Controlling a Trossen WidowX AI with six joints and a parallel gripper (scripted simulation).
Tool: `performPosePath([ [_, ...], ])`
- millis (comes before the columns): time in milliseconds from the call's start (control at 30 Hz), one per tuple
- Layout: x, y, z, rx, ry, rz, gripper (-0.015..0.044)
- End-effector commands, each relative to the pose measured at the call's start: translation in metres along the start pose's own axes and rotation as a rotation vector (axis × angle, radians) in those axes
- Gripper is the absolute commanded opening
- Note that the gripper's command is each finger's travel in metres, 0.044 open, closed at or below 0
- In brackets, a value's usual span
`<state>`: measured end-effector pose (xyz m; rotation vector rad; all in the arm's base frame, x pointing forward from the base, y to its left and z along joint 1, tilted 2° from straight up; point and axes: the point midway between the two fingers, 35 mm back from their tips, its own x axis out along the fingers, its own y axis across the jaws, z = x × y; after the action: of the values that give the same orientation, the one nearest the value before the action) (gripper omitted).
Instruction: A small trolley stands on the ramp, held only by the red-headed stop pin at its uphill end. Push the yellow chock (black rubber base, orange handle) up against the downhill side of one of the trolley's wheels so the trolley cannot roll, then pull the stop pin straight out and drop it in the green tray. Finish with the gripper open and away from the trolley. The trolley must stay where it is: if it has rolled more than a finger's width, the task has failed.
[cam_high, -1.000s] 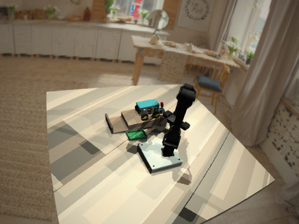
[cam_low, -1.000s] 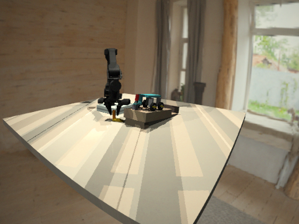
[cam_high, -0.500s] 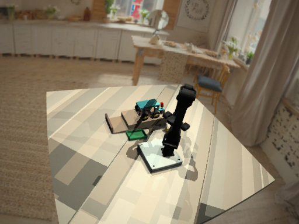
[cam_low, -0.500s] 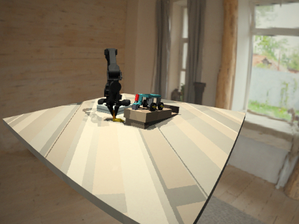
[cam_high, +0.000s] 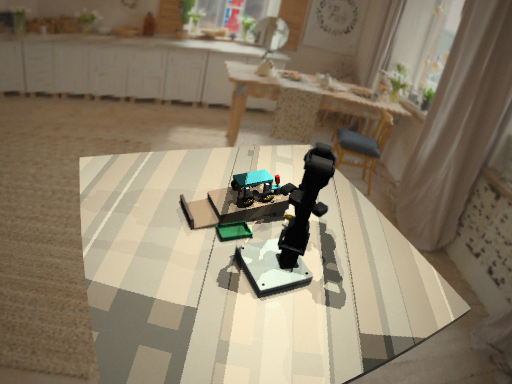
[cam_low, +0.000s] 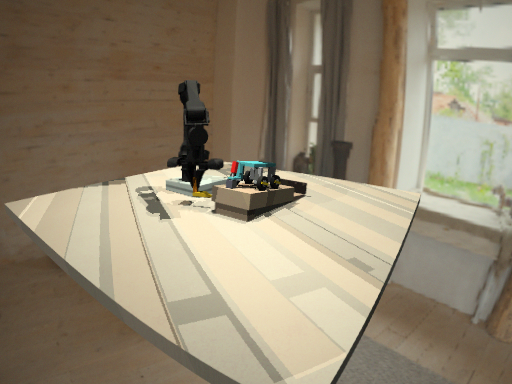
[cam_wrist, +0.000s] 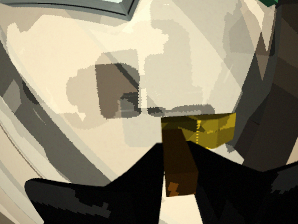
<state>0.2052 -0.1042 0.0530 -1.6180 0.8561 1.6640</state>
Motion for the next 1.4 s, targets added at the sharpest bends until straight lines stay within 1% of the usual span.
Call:
performPosePath([
  [0,-0.014,0.0,-0.001,0.003,0.01,-0.001,0.0],
  [900,-0.107,0.0,-0.004,0.003,0.011,-0.001,0.0],
  [1133,-0.109,0.0,-0.004,0.008,0.011,-0.001,0.0],
  [1367,-0.109,0.0,-0.004,0.215,0.011,-0.001,0.0],
])
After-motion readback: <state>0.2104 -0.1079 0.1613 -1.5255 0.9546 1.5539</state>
